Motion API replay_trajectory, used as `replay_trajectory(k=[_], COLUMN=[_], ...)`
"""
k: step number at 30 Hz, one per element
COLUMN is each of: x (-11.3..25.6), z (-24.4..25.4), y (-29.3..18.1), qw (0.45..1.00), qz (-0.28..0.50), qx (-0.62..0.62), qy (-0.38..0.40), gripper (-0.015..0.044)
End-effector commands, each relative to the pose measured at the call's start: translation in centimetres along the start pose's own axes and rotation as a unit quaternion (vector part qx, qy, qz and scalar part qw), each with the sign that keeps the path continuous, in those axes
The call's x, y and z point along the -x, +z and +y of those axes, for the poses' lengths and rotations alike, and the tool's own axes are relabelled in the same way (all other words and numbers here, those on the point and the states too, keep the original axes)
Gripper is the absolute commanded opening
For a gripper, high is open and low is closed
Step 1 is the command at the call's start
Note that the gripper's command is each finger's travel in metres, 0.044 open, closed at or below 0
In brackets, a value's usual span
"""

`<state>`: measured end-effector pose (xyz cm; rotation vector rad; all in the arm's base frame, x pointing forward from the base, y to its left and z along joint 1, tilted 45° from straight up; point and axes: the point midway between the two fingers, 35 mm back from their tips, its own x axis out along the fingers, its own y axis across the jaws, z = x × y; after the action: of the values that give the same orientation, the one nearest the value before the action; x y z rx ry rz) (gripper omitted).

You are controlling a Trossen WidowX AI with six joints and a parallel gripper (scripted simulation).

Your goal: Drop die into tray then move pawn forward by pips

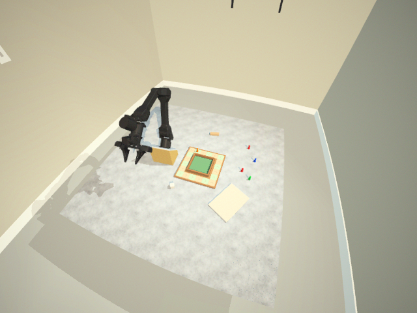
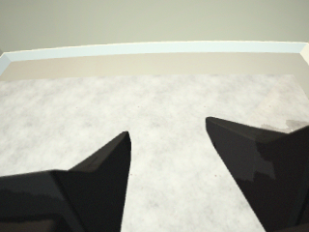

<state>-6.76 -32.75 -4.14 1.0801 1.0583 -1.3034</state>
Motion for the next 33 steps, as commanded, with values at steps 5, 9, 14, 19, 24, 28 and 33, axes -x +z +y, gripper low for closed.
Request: replay_trajectory(k=[5, 9, 14, 19, 24, 28, 33], x=[-5.6, -7.1, -8.4, -9.3, -9.4, -9.4, -9.5], z=[9.2, 12.3, 15.4, 17.8, 18.2, 18.3, 18.2], y=[-5.2, -8.1, -12.2, -16.7, -17.3, -17.3, -17.5], qw=[0.903, 0.817, 0.683, 0.528, 0.507, 0.506, 0.506], qz=[0.141, 0.179, 0.212, 0.228, 0.229, 0.229, 0.229], qx=[0.381, 0.507, 0.634, 0.722, 0.731, 0.731, 0.731], qy=[0.14, 0.206, 0.294, 0.384, 0.396, 0.396, 0.396], gripper=[0.0275, 0.0275, 0.0275, 0.0275, 0.0275, 0.0275, 0.0275])
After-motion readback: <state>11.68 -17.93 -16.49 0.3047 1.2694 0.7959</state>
